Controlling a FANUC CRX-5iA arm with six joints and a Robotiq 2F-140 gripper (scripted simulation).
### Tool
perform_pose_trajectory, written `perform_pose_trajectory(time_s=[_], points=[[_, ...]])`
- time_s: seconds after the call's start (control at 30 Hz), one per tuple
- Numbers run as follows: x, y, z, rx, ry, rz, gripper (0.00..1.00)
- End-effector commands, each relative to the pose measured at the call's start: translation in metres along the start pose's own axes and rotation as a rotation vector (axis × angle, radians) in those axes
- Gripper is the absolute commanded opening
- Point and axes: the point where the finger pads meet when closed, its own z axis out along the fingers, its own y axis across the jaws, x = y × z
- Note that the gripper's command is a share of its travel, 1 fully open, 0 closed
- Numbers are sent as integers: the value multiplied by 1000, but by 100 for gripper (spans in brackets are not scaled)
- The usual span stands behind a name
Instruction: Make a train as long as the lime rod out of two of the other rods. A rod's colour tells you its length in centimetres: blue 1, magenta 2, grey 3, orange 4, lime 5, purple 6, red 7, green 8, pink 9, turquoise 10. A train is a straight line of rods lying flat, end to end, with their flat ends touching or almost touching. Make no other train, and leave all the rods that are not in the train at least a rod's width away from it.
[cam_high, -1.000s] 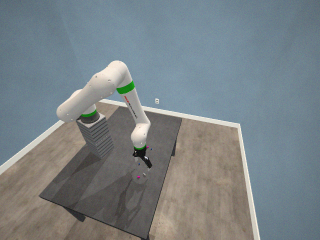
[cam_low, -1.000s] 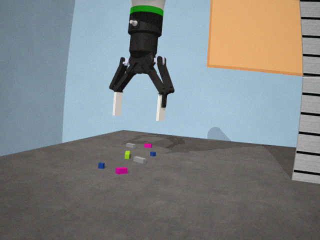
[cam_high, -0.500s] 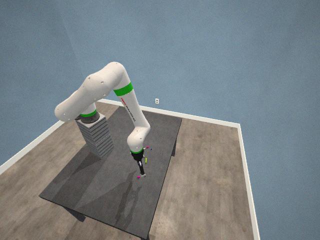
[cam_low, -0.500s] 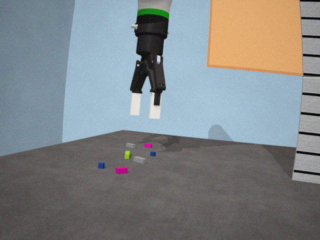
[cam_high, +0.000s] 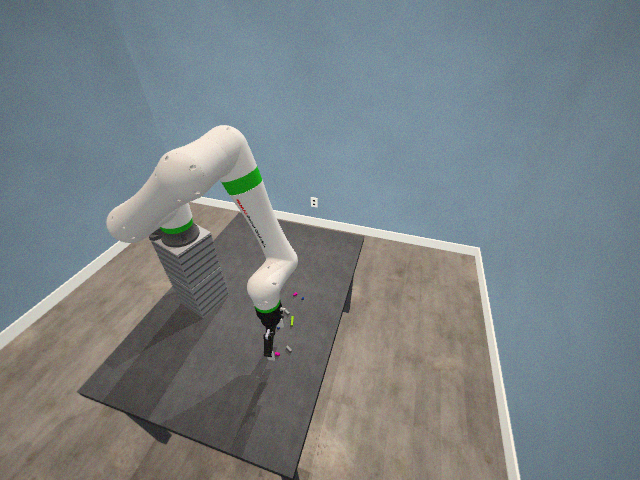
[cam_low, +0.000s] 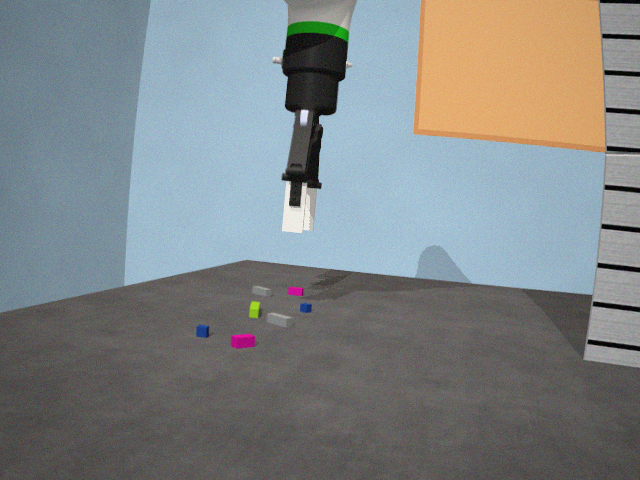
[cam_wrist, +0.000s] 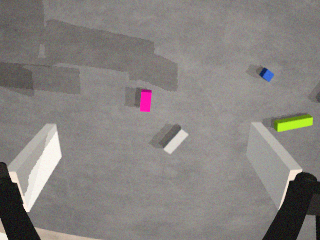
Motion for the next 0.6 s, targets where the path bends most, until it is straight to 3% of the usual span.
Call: perform_pose_trajectory(time_s=[0.0,0.23,0.27,0.57], points=[[2,-5,-1,22,7,82,100],[3,-6,-1,22,7,98,100],[3,-6,-1,22,7,98,15],[3,-6,-1,22,7,98,15]])
